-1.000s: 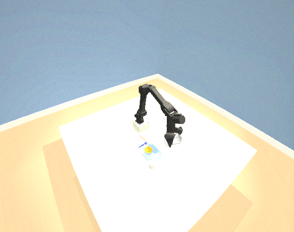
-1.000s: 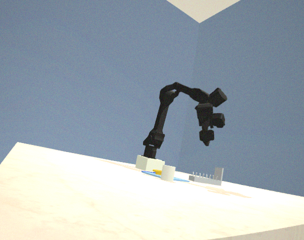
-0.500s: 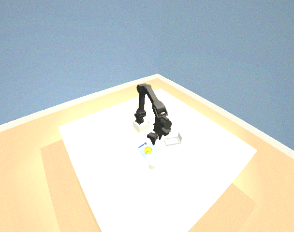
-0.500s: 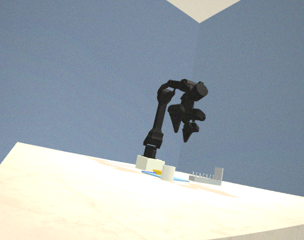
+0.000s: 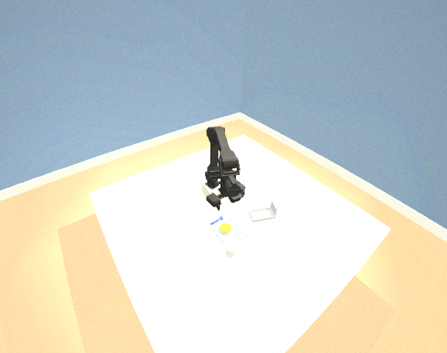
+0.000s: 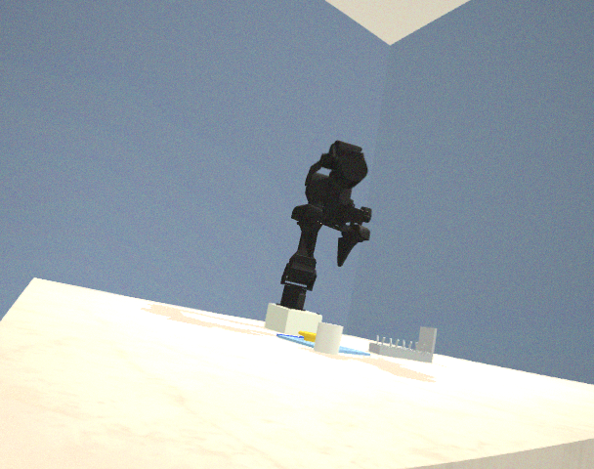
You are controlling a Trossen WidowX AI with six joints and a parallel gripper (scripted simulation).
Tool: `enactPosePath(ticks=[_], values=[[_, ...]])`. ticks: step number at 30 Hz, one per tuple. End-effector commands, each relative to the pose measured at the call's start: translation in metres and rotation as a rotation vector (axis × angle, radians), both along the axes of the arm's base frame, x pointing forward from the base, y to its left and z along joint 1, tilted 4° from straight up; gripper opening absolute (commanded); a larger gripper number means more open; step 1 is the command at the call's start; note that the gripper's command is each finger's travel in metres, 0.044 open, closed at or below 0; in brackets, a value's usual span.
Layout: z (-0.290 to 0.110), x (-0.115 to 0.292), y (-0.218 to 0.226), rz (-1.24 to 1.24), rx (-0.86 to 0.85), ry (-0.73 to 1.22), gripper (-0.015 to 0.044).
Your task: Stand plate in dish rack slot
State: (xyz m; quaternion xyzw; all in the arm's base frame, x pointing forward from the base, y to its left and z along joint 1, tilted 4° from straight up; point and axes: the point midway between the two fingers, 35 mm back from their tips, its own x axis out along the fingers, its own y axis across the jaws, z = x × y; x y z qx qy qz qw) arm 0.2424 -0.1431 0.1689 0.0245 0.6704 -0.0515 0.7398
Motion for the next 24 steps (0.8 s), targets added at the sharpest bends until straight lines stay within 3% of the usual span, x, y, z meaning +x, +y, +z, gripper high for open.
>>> enactPosePath(ticks=[1,4,11,24], values=[[0.002,-0.004,0.001,-0.024,0.024,0.001,0.04],[-0.008,0.0,0.0,-0.024,0.024,0.001,0.04],[-0.107,0.015,-0.005,-0.024,0.024,0.001,0.04],[-0.12,0.016,-0.006,-0.024,0.024,0.001,0.04]])
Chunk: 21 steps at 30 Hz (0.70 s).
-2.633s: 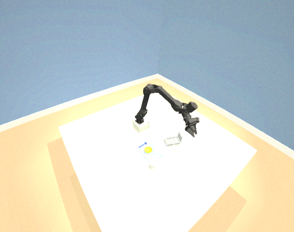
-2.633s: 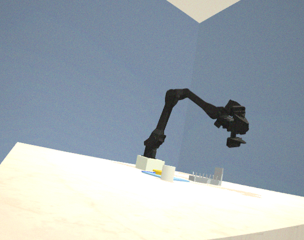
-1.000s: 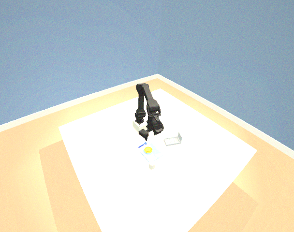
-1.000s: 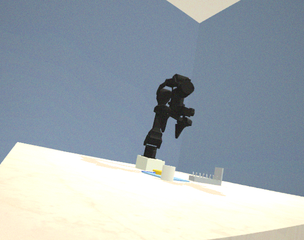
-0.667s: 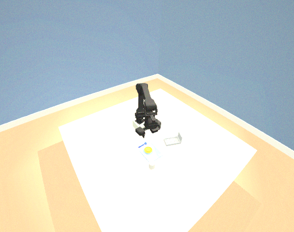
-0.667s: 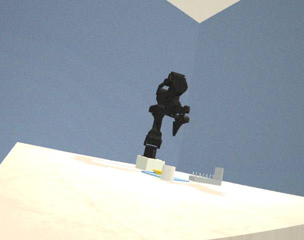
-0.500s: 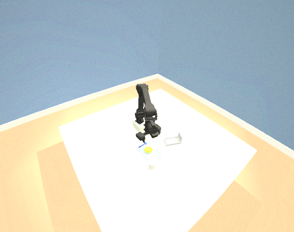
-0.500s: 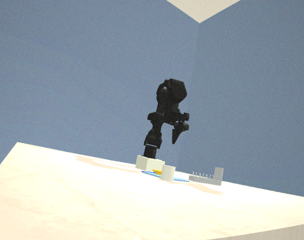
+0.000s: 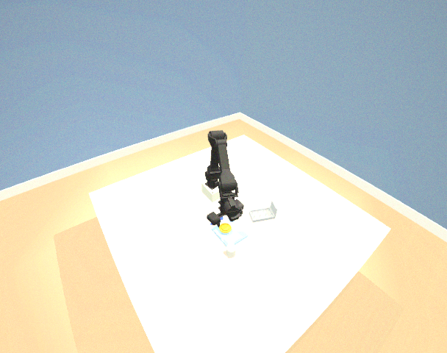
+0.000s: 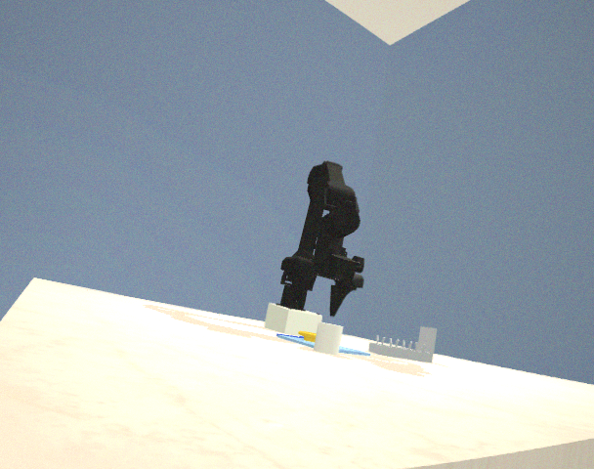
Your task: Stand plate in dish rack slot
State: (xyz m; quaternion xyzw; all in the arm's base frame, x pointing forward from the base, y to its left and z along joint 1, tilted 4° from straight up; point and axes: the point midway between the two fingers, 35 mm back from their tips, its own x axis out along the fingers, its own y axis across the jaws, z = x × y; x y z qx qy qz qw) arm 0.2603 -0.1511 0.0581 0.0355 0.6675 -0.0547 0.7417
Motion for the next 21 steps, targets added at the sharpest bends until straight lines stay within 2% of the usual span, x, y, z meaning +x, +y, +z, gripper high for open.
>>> enactPosePath(ticks=[1,21], values=[[-0.011,-0.001,0.002,-0.005,0.013,0.008,0.04],[-0.043,0.002,0.003,-0.005,0.013,0.008,0.04]])
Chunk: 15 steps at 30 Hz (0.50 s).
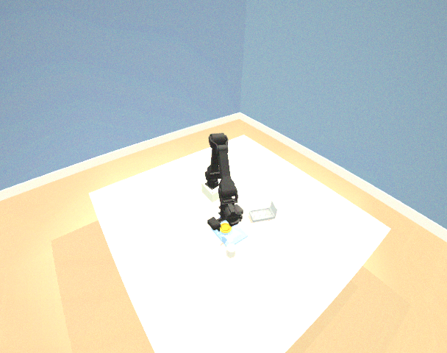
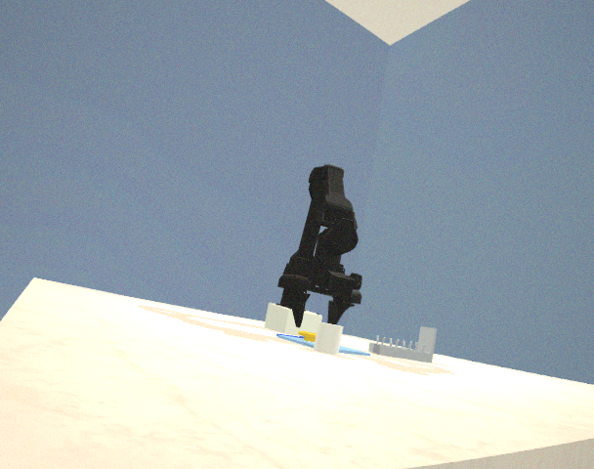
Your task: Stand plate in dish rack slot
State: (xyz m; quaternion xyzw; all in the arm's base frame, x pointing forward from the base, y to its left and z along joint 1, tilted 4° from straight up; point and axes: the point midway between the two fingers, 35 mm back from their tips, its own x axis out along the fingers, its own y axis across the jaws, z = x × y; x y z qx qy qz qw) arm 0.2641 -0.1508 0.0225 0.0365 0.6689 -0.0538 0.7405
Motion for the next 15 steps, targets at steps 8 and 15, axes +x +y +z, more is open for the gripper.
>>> enactPosePath(ticks=[8,15], values=[[-0.021,-0.001,0.004,-0.005,0.01,0.005,0.04],[-0.023,-0.001,0.004,-0.005,0.01,0.005,0.0373]])
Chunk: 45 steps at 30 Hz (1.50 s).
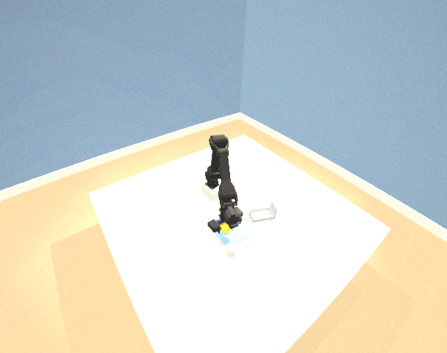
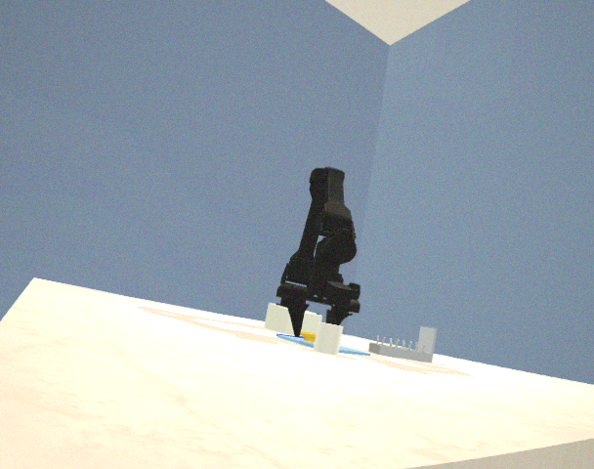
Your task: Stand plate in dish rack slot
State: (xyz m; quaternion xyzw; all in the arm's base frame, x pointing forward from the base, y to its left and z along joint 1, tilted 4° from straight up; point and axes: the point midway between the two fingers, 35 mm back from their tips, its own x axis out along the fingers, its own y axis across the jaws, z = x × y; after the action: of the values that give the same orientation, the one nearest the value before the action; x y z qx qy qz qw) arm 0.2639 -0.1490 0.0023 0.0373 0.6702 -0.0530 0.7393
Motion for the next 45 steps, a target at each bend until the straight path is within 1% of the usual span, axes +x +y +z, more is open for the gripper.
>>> enactPosePath(ticks=[1,6,17,20,28,45], values=[[-0.003,-0.001,0.002,-0.005,0.008,0.002,0.0367],[-0.003,-0.001,0.002,-0.005,0.008,0.002,0.0362],[-0.003,-0.001,0.002,-0.005,0.008,0.002,0.0289],[0.001,-0.001,0.001,-0.005,0.008,0.002,0.021],[0.041,0.005,-0.003,-0.005,0.007,0.001,0.0],[0.125,0.003,-0.005,-0.005,0.006,0.0,0.0]])
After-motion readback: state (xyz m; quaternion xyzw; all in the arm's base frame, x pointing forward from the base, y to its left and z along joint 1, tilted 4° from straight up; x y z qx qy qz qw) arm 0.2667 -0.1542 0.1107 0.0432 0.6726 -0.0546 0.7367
